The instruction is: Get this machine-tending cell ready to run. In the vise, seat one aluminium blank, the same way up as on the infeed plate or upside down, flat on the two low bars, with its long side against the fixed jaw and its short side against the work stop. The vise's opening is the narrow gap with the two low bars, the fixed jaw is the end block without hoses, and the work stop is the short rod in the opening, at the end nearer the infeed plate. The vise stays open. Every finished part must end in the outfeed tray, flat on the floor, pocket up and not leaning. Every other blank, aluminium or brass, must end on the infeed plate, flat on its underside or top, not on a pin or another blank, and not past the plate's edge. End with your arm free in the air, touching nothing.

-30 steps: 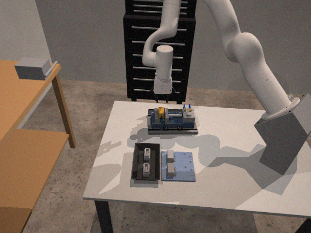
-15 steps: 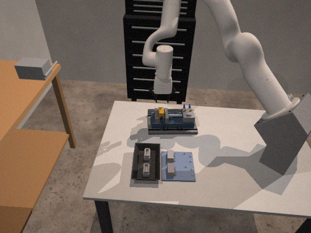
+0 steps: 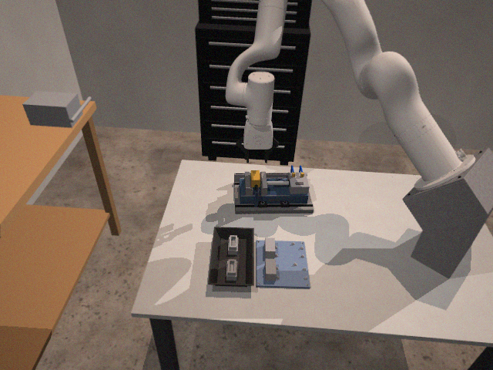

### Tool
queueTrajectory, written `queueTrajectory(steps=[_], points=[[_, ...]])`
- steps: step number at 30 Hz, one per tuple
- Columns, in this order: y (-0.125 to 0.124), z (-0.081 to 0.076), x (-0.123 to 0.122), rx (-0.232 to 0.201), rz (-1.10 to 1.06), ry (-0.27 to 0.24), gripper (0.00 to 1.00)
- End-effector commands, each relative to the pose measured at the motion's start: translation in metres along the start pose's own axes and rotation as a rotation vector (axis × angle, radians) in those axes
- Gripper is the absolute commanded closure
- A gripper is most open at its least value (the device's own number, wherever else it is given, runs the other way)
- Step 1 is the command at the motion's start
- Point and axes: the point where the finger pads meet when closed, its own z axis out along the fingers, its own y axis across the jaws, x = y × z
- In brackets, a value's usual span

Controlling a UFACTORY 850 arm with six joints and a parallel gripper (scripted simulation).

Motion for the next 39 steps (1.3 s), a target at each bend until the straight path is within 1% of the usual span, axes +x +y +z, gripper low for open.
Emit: queueTrajectory(steps=[1, 8, 17, 19, 34, 36, 39], points=[[-0.001, 0.000, 0.000, 0.001, 0.000, 0.000, 0.31], [-0.001, 0.002, 0.000, 0.001, 0.000, 0.000, 0.31], [-0.001, 0.010, 0.000, 0.000, 0.000, 0.000, 0.31], [-0.001, 0.010, 0.000, 0.000, 0.000, 0.000, 0.31], [-0.001, 0.037, 0.000, 0.000, 0.000, 0.000, 0.31], [-0.001, 0.037, 0.000, 0.000, 0.000, 0.000, 0.31], [-0.001, 0.042, 0.000, 0.000, 0.000, 0.000, 0.31]])
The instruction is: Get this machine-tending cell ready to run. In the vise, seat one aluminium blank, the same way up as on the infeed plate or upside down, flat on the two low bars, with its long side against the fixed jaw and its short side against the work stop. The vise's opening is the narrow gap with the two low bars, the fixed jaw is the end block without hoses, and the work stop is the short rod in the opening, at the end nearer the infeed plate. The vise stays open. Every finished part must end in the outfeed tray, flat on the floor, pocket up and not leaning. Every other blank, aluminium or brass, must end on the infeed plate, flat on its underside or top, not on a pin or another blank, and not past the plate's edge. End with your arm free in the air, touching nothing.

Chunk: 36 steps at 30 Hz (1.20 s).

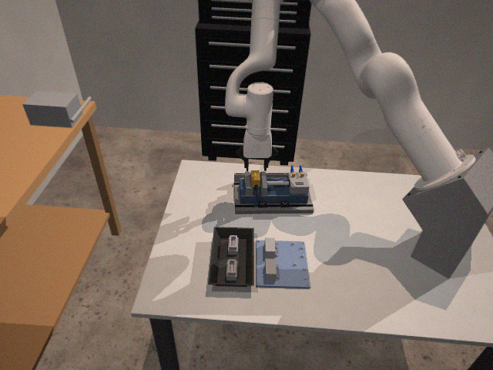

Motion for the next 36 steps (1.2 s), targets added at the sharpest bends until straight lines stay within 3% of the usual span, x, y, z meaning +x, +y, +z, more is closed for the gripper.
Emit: queueTrajectory(steps=[1, 12, 36], points=[[-0.001, 0.006, 0.000, 0.001, 0.000, 0.000, 0.31], [-0.001, 0.020, 0.000, 0.001, 0.000, 0.000, 0.31], [-0.001, 0.023, 0.000, 0.001, 0.000, 0.000, 0.31]])
